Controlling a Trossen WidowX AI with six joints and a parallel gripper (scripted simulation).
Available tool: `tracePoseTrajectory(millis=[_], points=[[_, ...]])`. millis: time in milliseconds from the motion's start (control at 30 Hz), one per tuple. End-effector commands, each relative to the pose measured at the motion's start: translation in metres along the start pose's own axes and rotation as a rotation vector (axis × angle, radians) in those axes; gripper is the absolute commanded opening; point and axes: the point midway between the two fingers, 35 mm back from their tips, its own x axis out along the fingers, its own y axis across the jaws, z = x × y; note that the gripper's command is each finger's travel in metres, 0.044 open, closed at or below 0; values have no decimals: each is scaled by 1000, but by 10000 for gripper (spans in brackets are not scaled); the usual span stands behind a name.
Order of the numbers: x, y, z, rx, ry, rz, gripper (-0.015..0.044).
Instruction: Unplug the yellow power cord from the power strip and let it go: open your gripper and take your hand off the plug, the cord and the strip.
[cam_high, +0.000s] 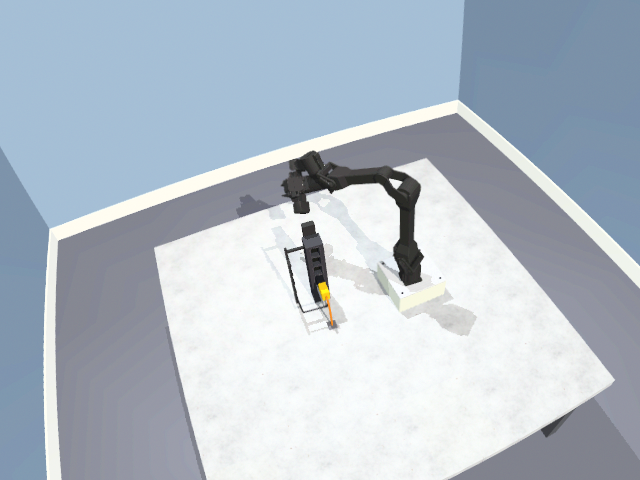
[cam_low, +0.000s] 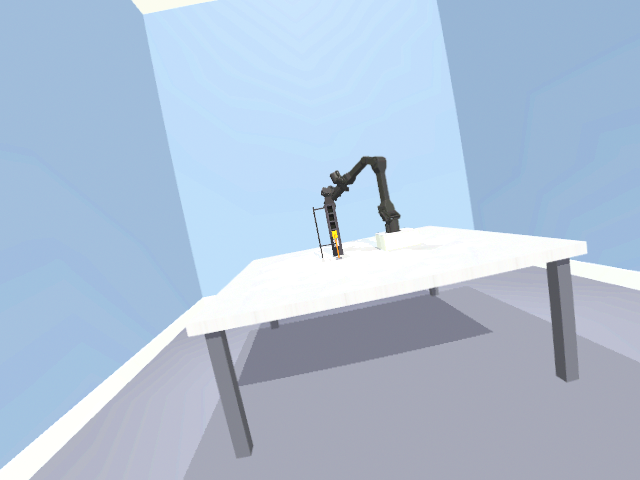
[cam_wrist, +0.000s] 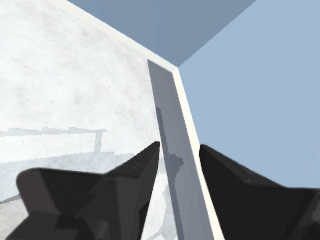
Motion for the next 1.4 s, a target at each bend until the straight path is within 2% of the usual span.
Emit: tracePoseTrajectory(millis=[0, 433, 700, 933, 1067, 1367], points=[[-6, 9, 41, -33, -60, 10, 160], [-48, 63, 169, -133, -282, 84, 160], [-74, 151, 203, -233, -337, 293, 160], [-92, 233, 195, -411, -291, 509, 160], [-102, 263, 186, -504, -267, 596, 160], [-128, 333, 135, -841, -122, 839, 160]])
